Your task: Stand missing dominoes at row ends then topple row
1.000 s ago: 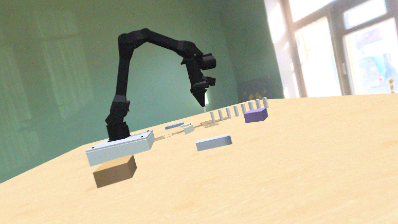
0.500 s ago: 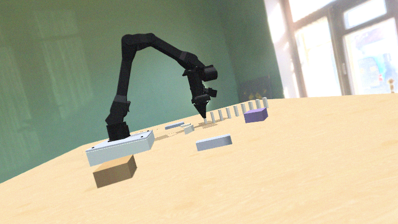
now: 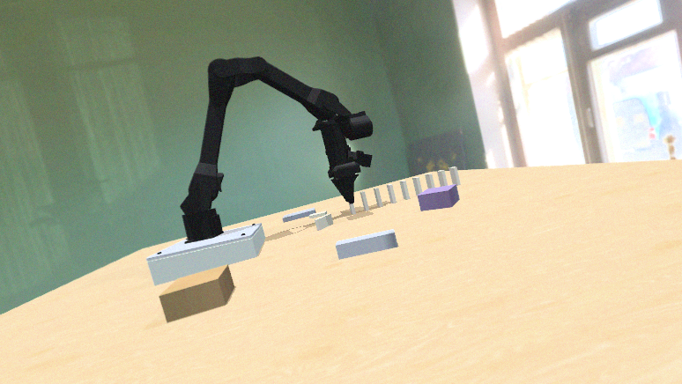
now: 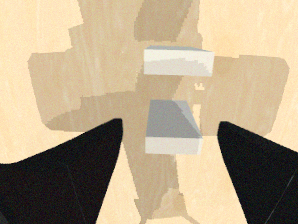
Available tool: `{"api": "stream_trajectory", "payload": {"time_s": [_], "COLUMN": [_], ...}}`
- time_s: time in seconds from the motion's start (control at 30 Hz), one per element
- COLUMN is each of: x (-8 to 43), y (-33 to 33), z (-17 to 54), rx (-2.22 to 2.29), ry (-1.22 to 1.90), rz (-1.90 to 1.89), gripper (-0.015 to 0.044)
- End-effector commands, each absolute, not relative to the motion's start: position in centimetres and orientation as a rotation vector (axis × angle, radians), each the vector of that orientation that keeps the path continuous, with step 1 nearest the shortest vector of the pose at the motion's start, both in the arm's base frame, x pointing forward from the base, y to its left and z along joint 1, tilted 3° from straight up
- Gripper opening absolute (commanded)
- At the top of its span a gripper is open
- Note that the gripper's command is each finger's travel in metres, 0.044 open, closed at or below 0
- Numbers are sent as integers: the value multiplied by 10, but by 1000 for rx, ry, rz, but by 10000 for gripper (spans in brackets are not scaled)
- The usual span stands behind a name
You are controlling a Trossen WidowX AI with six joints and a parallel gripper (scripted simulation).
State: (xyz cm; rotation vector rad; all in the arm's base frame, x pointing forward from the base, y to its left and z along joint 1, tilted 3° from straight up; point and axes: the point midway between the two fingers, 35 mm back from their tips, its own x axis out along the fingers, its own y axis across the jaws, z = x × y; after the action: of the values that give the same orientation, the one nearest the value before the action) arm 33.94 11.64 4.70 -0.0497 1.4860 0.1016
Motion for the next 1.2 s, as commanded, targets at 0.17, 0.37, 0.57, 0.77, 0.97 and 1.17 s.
{"api": "stream_trajectory", "payload": {"time_s": [0.17,0.37,0.57,0.77,0.97,1.17], "x": [340,341,329,320,273,260], "y": [117,116,111,136,212,228], "z": [46,120,177,163,111,96], "rx": [-44,-47,-50,-11,145,207], "ry": [1486,1485,1486,1496,1507,1497], "rz": [100,101,101,72,-63,-114], "gripper": [440,440,440,440,440,440]}}
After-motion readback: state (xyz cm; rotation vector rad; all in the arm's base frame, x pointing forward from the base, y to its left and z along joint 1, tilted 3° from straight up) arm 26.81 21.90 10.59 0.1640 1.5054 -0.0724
